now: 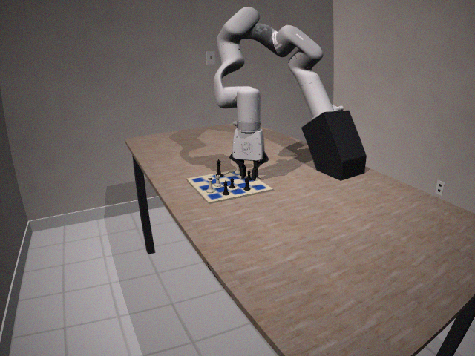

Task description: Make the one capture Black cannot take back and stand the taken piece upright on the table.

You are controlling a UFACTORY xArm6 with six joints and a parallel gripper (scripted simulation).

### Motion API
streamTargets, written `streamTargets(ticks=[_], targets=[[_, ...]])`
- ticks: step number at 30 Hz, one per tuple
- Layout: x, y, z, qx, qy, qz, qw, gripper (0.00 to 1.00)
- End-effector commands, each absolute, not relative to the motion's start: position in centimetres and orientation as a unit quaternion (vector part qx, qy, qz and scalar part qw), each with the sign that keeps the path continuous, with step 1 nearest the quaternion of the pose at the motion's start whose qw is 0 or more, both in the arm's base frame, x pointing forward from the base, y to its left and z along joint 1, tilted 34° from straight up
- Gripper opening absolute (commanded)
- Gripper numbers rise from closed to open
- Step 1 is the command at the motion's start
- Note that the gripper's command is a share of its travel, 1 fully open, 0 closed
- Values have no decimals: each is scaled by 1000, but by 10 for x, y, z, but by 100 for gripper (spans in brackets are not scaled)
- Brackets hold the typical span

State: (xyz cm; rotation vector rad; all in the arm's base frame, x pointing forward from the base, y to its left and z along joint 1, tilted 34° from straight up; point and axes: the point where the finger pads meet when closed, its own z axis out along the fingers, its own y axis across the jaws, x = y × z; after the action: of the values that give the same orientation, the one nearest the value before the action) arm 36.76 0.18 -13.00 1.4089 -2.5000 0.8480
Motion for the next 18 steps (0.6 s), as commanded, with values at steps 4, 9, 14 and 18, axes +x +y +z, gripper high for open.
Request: streamTargets(ticks=[4,9,14,18], targets=[[369,3,-129,470,-833,283,73,34],[369,3,-129,470,-833,283,73,34],[369,3,-129,470,-833,283,73,0],[369,3,-129,470,-833,283,73,0]])
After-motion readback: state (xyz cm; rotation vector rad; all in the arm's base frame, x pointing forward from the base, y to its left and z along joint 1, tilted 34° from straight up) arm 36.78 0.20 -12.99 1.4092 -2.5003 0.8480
